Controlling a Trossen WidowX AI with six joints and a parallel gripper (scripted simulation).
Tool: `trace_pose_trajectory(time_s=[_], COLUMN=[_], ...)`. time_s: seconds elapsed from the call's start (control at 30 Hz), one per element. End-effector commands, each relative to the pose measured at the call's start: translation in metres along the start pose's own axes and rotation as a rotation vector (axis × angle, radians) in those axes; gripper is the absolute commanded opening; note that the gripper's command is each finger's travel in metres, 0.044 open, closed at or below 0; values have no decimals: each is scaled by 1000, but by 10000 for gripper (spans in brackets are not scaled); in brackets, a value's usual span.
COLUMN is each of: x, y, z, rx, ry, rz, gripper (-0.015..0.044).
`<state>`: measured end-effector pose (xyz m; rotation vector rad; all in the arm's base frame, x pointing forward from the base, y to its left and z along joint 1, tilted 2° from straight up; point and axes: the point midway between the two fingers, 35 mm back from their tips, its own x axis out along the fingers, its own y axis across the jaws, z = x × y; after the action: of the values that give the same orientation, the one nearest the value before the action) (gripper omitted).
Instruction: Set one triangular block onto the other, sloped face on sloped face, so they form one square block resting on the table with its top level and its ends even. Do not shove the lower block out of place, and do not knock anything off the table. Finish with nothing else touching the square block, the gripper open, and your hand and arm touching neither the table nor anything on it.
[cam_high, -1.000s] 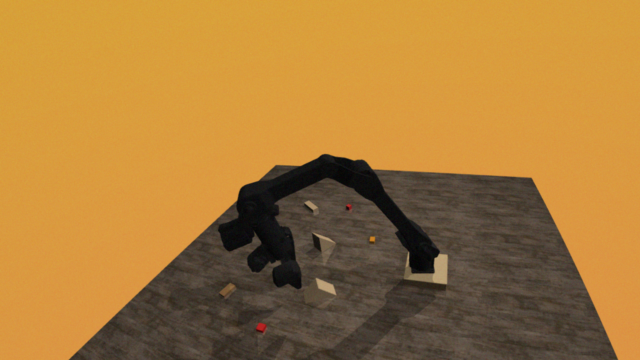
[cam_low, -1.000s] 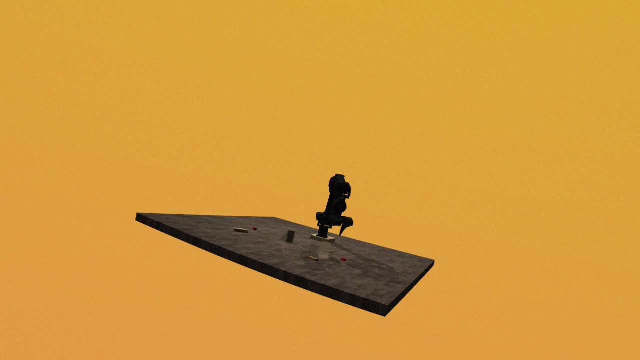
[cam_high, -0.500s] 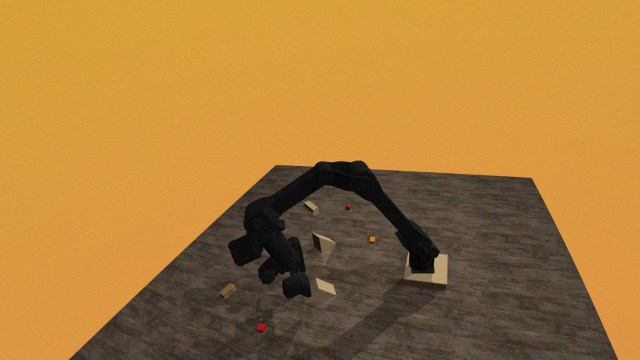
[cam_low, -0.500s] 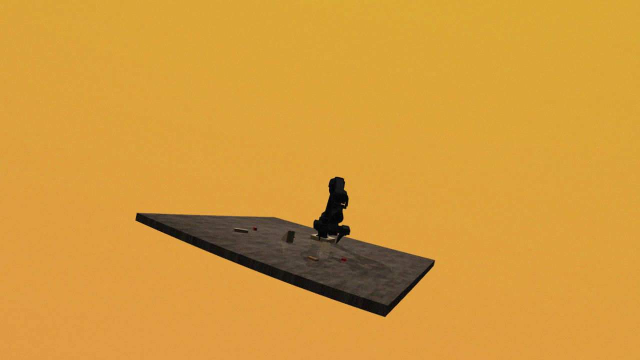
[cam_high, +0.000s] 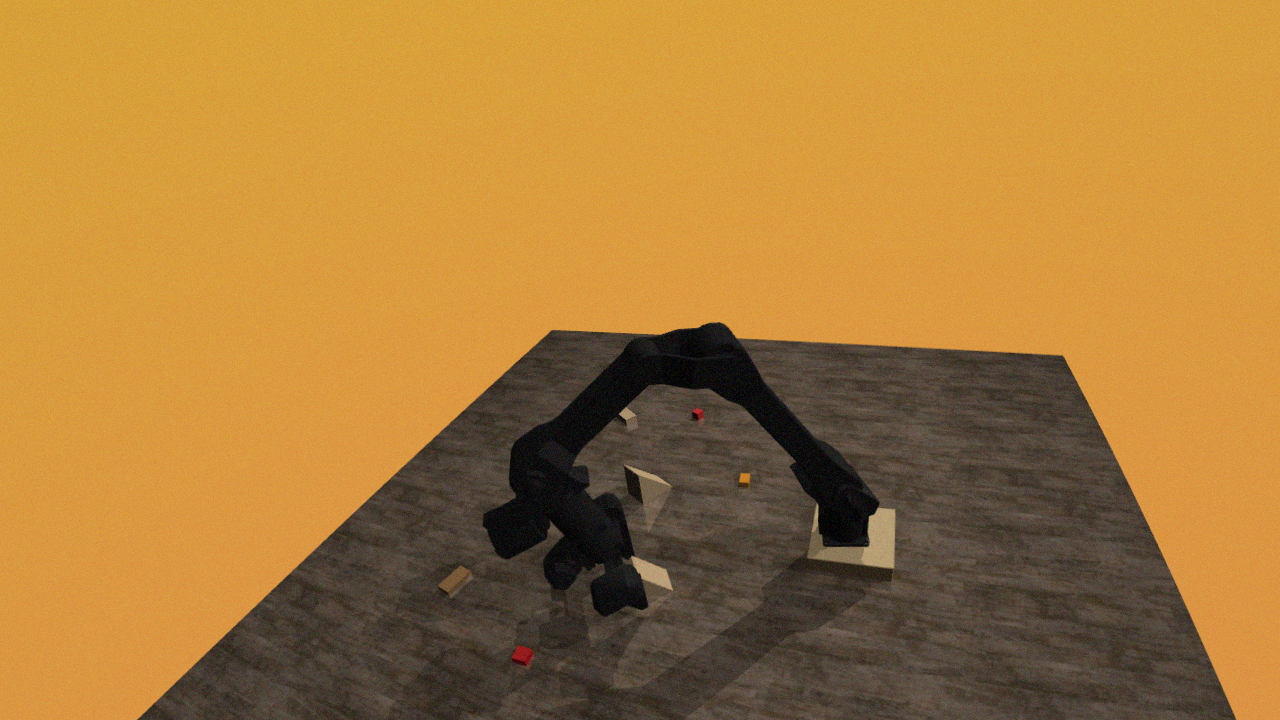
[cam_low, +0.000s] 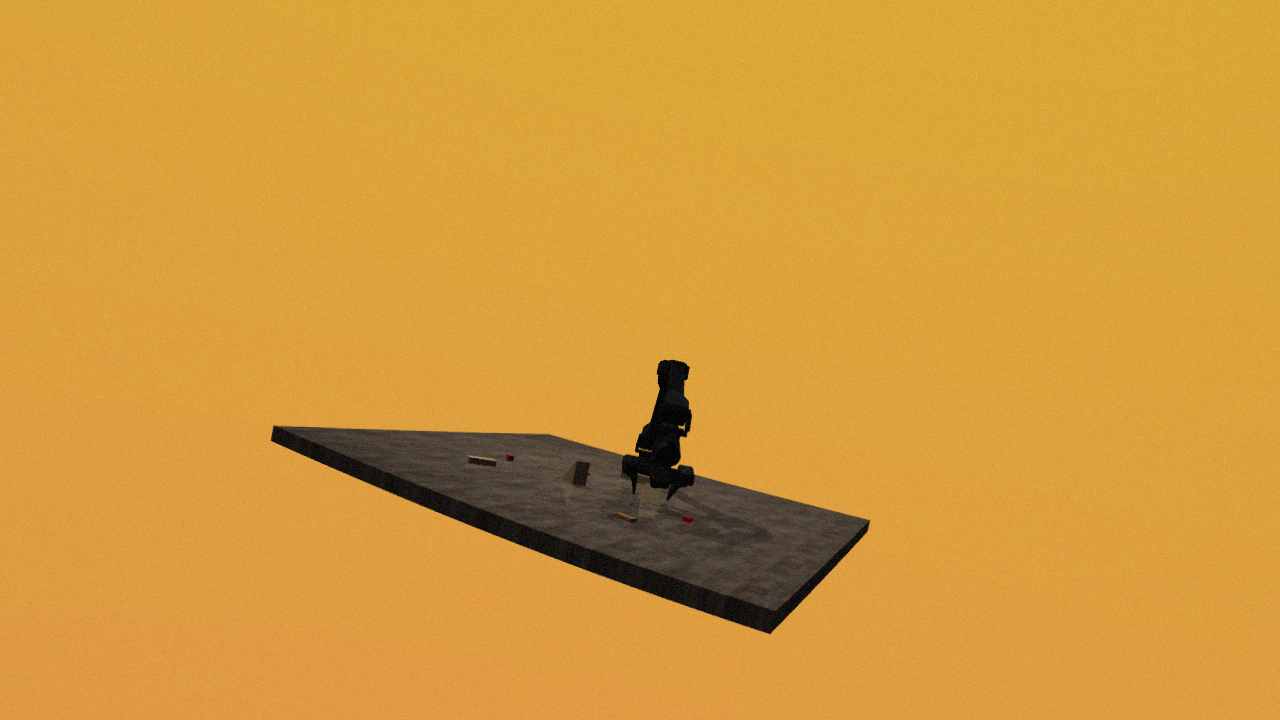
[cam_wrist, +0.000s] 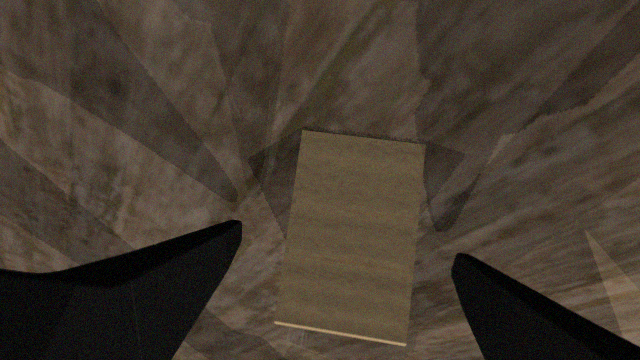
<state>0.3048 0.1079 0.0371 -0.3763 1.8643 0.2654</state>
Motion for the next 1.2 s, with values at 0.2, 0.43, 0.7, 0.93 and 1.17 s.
trace_pose_trajectory(time_s=[0.2,0.43,0.7,0.93,1.17], x=[0,0,0,-28,-60], y=[0,0,0,0,0], z=[0,0,0,-9,-22], rx=[-1,-1,-1,-1,-1], ry=[1,1,0,-23,-49], rz=[0,0,0,-1,-3], gripper=[282,138,6,0,0])
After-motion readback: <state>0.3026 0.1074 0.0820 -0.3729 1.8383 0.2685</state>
